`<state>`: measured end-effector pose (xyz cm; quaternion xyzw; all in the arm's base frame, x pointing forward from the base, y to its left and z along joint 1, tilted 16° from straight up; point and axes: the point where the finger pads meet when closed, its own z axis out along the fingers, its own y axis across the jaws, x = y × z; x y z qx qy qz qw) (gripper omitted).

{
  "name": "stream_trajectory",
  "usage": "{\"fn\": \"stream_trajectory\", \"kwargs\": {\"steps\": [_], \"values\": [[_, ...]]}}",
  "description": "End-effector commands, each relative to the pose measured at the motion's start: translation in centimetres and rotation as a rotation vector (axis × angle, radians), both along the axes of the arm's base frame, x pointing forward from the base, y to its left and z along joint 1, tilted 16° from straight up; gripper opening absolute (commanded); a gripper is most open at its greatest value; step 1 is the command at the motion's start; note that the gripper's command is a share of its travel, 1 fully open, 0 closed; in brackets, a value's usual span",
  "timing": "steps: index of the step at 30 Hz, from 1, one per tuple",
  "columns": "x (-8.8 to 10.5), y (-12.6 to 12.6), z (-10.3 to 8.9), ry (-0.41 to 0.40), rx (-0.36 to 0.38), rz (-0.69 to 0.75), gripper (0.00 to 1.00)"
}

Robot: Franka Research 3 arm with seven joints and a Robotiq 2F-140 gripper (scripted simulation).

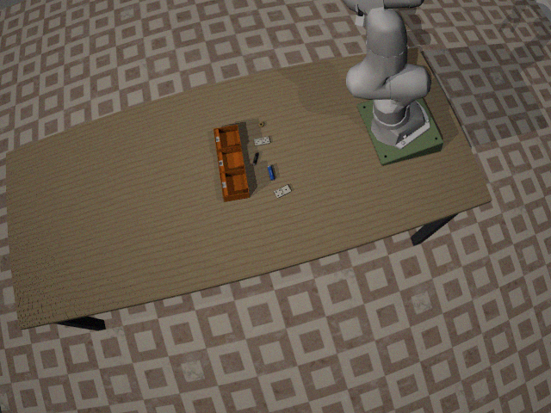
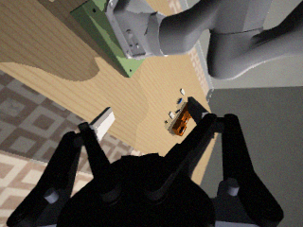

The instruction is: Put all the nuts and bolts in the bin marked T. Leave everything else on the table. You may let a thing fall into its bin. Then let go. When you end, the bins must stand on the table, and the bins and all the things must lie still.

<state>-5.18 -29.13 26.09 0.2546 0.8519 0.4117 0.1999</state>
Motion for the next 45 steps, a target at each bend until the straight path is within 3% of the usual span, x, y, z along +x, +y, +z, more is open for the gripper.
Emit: {"fn": "stream_trajectory", "kwargs": {"steps": [1,17,18,27,30,31,32,34,37,40,42,45], "values": [[0.0,0.0,0.0,0.0,0.0,0.0,1.0],[0.0,0.0,0.0,0.0,0.0,0.0,1.0],[0.2,0.0,-0.8,0.0,0.0,0.0,0.05],[2.1,-0.2,-7.4,0.0,0.0,0.0,0.05],[2.1,-0.2,-7.4,0.0,0.0,0.0,0.05],[2.8,0.2,-7.3,0.019,0.017,-0.043,0.05],[3.5,0.4,-6.9,0.009,0.001,0.003,0.05],[3.5,0.4,-6.9,0.009,0.001,0.003,0.05],[5.6,0.3,-6.7,-0.009,-0.061,0.139,0.05],[5.6,0.3,-6.7,-0.022,-0.104,0.236,0.05],[7.3,0.0,-6.6,-0.024,-0.13,0.289,0.05],[7.3,0.0,-6.6,-0.035,-0.171,0.36,0.05]]}}
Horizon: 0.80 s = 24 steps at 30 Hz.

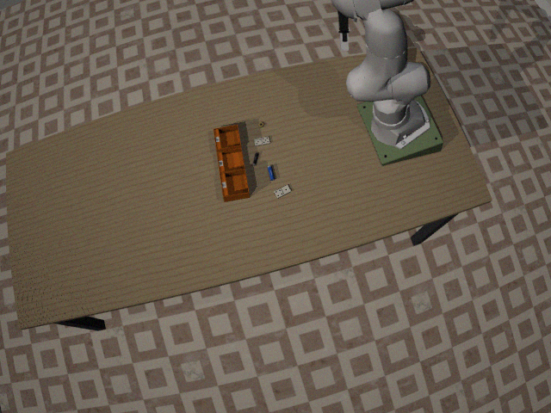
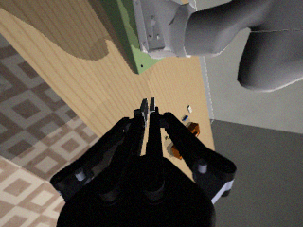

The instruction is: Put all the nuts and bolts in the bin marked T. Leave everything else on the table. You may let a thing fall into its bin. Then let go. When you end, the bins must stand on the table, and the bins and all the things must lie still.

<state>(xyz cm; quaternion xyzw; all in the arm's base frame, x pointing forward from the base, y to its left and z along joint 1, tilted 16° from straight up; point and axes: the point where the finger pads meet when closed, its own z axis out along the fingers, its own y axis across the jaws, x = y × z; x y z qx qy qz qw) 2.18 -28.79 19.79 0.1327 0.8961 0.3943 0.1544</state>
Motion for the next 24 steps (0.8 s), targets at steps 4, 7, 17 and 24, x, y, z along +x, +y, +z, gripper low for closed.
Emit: {"fn": "stream_trajectory", "kwargs": {"steps": [4,7,17,24], "values": [[1.7,-0.4,-0.2,-0.051,-0.115,0.193,0.05],[1.7,-0.4,-0.2,-0.07,-0.148,0.244,0.05],[5.4,-0.5,0.1,-0.099,-0.238,0.452,0.05],[7.0,-0.4,0.2,-0.136,-0.298,0.58,0.05]]}}
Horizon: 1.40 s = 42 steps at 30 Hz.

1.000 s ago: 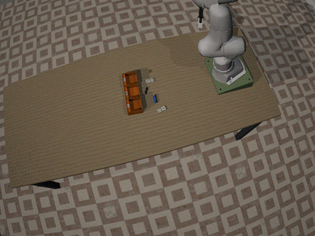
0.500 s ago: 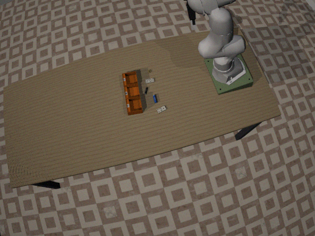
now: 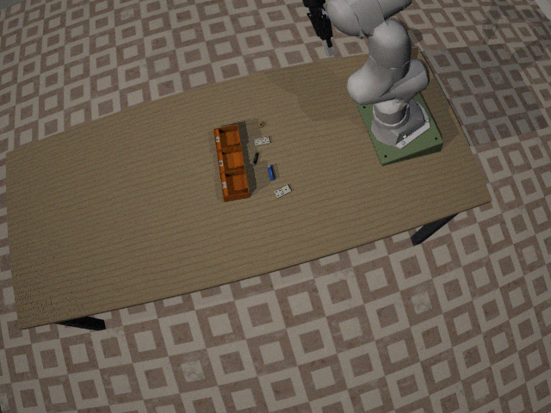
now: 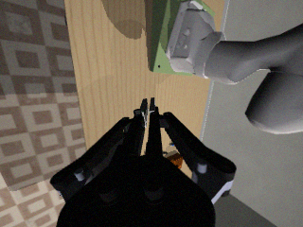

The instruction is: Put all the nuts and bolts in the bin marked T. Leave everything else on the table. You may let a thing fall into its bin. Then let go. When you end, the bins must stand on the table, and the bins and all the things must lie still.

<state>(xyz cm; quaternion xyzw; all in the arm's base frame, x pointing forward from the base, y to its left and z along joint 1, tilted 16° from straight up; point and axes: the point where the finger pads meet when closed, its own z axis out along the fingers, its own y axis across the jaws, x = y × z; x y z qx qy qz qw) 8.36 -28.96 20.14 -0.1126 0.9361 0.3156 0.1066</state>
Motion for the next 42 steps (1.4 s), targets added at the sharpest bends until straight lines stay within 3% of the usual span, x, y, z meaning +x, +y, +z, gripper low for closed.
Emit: {"fn": "stream_trajectory", "kwargs": {"steps": [1,4,7,11,14,18,21,25,28,33,36,41,42], "values": [[1.1,-0.2,-0.1,-0.058,-0.057,0.134,0.05],[1.1,-0.2,-0.1,-0.081,-0.08,0.187,0.05],[3.0,0.0,0.2,-0.082,-0.103,0.251,0.05],[3.0,0.0,0.2,-0.114,-0.133,0.327,0.05],[5.0,0.3,0.4,-0.116,-0.155,0.39,0.05],[5.0,0.3,0.4,-0.145,-0.181,0.463,0.05],[7.0,0.7,0.8,-0.148,-0.201,0.522,0.05],[7.0,0.7,0.8,-0.181,-0.229,0.604,0.05],[9.0,1.3,1.1,-0.185,-0.248,0.663,0.05],[9.0,1.3,1.1,-0.209,-0.268,0.726,0.05],[11.1,2.1,1.6,-0.227,-0.294,0.811,0.05],[11.1,2.1,1.6,-0.268,-0.32,0.904,0.05],[11.9,2.4,1.7,-0.27,-0.328,0.929,0.05]]}}
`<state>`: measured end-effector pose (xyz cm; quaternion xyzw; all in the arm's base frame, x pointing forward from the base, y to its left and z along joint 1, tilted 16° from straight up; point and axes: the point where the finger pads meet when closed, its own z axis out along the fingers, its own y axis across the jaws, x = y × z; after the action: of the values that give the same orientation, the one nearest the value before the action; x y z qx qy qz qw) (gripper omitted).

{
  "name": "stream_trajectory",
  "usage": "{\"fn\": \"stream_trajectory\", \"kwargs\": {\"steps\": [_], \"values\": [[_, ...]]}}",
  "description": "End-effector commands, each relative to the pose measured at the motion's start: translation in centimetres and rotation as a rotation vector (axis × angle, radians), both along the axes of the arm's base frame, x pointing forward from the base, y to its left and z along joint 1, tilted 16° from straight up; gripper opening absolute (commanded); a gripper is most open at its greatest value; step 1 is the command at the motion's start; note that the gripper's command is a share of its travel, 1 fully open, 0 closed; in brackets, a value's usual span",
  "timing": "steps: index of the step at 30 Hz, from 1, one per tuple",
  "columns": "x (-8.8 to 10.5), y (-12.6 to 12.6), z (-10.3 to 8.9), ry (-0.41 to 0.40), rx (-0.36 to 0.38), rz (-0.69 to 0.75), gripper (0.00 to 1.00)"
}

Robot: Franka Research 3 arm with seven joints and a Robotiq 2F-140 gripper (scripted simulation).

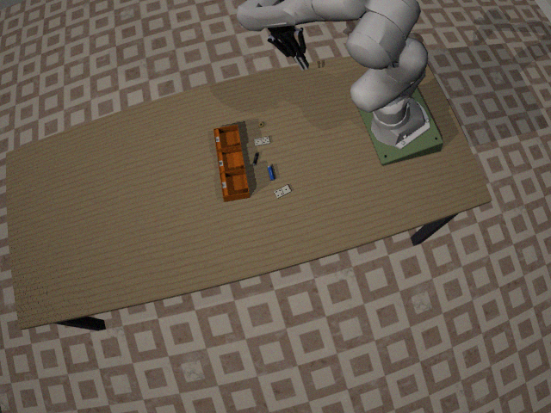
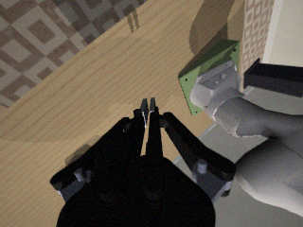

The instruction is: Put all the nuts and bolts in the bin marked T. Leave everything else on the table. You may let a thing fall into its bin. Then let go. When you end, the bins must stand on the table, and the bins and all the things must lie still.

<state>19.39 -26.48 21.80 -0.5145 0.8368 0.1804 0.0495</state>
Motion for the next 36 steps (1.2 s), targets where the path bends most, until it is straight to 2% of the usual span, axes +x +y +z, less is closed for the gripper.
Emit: {"fn": "stream_trajectory", "kwargs": {"steps": [1,2,8,11,14,17,21,23,25,26,29,32,36], "values": [[1.6,0.3,0.2,-0.056,-0.026,0.144,0.05],[2.2,0.5,0.4,-0.059,-0.032,0.164,0.05],[2.2,0.5,0.4,-0.089,-0.049,0.248,0.05],[4.2,1.6,0.9,-0.104,-0.075,0.33,0.05],[4.2,1.6,0.9,-0.126,-0.087,0.395,0.05],[6.3,2.9,1.4,-0.135,-0.108,0.458,0.05],[6.3,2.9,1.4,-0.166,-0.124,0.546,0.05],[7.6,3.9,1.8,-0.171,-0.138,0.585,0.05],[7.6,3.9,1.8,-0.171,-0.138,0.585,0.05],[8.2,4.4,2.0,-0.186,-0.15,0.641,0.05],[8.3,4.4,2.0,-0.207,-0.16,0.7,0.05],[10.1,6.0,2.6,-0.217,-0.178,0.759,0.05],[10.2,6.1,2.6,-0.247,-0.193,0.849,0.05]]}}
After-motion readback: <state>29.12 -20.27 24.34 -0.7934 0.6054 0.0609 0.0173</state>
